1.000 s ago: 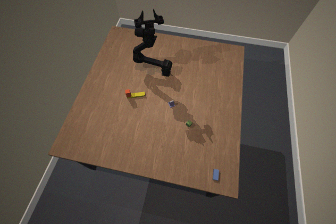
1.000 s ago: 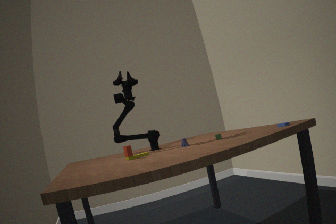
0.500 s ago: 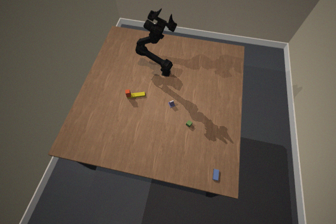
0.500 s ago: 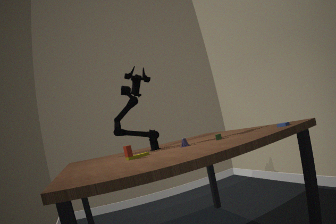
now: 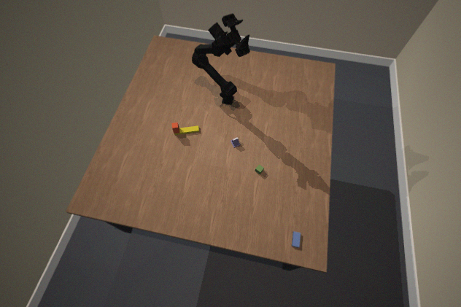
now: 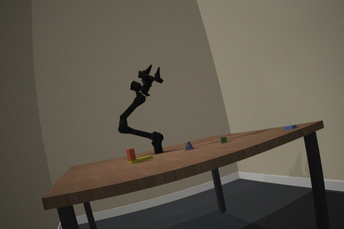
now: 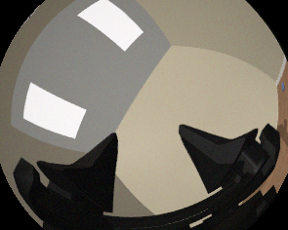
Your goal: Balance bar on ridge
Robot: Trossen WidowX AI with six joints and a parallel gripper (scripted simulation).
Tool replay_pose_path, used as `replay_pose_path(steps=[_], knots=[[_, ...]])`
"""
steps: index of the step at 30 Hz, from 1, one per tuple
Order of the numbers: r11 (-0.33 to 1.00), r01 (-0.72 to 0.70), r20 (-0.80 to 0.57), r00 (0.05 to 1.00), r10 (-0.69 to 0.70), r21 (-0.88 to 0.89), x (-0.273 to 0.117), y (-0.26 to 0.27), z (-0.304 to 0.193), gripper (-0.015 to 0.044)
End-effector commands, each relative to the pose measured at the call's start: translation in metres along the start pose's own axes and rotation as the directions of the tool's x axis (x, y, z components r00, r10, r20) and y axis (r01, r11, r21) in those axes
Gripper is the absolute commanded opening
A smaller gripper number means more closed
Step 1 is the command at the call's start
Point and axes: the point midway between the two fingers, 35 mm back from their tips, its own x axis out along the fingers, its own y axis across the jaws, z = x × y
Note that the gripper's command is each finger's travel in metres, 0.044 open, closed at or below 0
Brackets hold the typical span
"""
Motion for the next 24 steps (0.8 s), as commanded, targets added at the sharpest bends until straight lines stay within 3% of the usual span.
replay_pose_path(steps=[1, 12, 24], knots=[[0.989, 0.063, 0.007, 0.998, -0.063, -0.133, 0.009, -0.014, 0.000, 0.0315], [0.811, 0.283, 0.092, 0.957, -0.276, -0.511, 0.024, -0.074, 0.013, 0.0315], [0.431, 0.435, 0.192, 0.844, -0.500, -0.791, 0.028, -0.139, 0.040, 0.0315]])
